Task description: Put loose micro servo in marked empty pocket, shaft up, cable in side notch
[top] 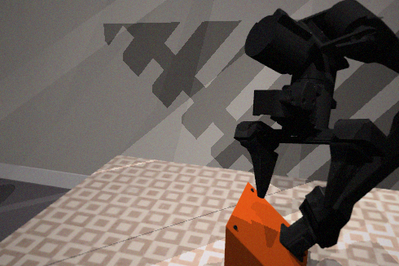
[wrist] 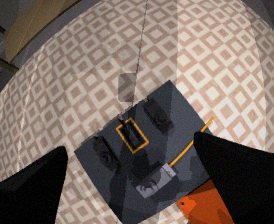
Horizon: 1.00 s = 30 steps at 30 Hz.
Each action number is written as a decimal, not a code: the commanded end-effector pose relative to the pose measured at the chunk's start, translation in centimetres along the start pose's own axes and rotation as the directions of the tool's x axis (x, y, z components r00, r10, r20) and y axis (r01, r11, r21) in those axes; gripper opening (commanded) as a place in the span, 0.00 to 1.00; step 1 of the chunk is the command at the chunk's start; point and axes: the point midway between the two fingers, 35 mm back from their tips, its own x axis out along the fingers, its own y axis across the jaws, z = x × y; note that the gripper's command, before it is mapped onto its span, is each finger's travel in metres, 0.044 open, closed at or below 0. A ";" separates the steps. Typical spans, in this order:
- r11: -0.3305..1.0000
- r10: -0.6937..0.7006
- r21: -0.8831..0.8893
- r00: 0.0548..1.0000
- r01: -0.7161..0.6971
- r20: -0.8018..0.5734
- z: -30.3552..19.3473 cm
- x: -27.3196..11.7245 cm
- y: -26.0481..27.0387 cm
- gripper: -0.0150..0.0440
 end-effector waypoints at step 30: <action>0.553 -0.226 0.633 0.828 0.542 -0.512 -12.0 9.5 -3.9 1.00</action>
